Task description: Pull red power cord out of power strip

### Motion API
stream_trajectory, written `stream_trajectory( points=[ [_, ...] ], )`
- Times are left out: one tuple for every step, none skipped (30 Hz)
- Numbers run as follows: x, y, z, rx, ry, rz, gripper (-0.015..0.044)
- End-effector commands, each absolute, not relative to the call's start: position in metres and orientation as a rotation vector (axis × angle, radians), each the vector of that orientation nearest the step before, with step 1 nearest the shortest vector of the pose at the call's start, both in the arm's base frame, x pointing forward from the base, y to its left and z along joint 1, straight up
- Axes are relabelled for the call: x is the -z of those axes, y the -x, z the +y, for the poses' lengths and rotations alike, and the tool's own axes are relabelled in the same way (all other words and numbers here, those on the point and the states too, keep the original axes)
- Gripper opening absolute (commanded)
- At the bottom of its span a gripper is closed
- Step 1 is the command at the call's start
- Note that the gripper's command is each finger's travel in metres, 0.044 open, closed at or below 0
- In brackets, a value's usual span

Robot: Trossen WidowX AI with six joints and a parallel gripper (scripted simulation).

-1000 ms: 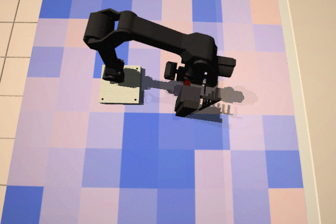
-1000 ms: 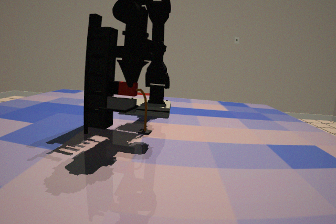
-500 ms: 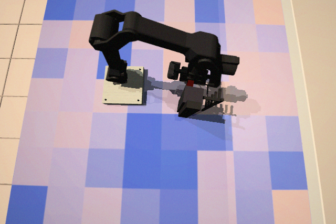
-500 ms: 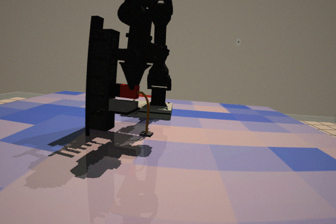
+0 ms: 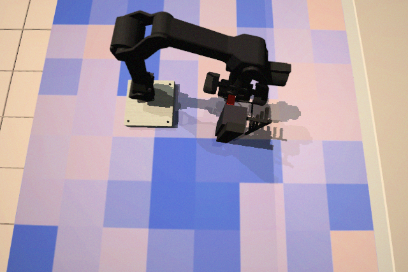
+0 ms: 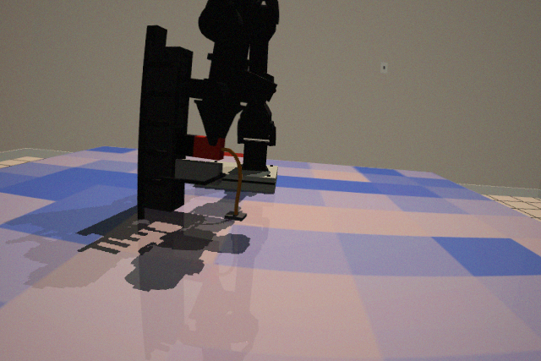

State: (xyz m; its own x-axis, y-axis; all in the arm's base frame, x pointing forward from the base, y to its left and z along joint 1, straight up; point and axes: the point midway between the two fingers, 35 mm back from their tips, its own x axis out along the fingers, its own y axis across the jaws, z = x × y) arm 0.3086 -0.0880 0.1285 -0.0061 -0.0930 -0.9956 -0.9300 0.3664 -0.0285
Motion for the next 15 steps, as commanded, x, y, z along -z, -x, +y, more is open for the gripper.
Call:
stream_trajectory(
  points=[
    [-0.131,-0.321,-0.047,-0.950,0.989,1.320,0.0000],
    [-0.131,-0.322,-0.045,-0.950,0.989,1.320,0.0000],
    [-0.132,-0.322,-0.043,-0.951,0.989,1.320,0.0000],
    [-0.132,-0.322,-0.042,-0.951,0.989,1.320,0.0000],
    [-0.132,-0.322,-0.040,-0.951,0.989,1.320,0.0000],
    [-0.132,-0.322,-0.039,-0.951,0.989,1.320,0.0000],
    [-0.132,-0.323,-0.037,-0.951,0.989,1.320,0.0000],
    [-0.132,-0.322,-0.039,-0.951,0.990,1.320,0.0026],
    [-0.131,-0.320,-0.044,-0.951,0.990,1.320,0.0053],
    [-0.130,-0.319,-0.048,-0.951,0.991,1.321,0.0079],
    [-0.130,-0.318,-0.052,-0.950,0.992,1.321,0.0105],
    [-0.129,-0.317,-0.054,-0.950,0.992,1.321,0.0131],
    [-0.129,-0.317,-0.054,-0.950,0.992,1.321,0.0157],
    [-0.129,-0.317,-0.054,-0.950,0.992,1.321,0.0184],
    [-0.129,-0.317,-0.054,-0.950,0.992,1.321,0.0210]
  ],
)
